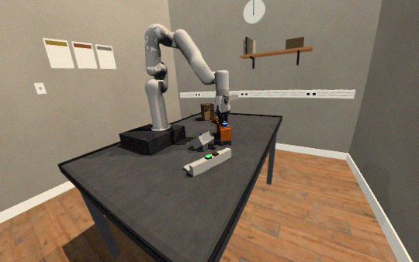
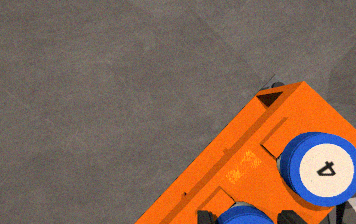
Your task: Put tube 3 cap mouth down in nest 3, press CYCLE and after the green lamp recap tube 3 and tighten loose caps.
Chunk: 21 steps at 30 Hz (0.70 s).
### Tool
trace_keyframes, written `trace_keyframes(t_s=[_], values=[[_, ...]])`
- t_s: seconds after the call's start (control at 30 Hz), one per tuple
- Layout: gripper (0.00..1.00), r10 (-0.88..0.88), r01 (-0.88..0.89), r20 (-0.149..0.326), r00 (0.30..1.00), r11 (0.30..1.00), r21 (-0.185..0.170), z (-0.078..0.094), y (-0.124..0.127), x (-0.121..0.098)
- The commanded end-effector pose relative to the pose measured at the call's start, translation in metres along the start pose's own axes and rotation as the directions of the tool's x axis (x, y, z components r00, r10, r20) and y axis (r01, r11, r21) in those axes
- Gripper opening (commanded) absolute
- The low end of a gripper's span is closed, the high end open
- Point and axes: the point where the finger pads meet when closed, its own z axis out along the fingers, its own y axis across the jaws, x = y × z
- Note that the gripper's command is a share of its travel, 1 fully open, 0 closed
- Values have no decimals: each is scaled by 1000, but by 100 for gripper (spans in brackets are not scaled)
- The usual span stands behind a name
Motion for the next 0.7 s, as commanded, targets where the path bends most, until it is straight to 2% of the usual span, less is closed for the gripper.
trace_keyframes(t_s=[0.0,0.17,0.23,0.3,0.47,0.67], values=[[0,173,-173,-6,985,985,-1,-1,-1,1],[0,411,-411,-6,911,911,1,-1,-1,1],[0,411,-411,-6,911,911,1,-1,-1,1],[0,500,-500,-6,866,866,1,-1,-1,1],[0,699,-699,-5,715,715,3,0,-1,1],[0,879,-879,-4,477,477,4,0,-1,1]])
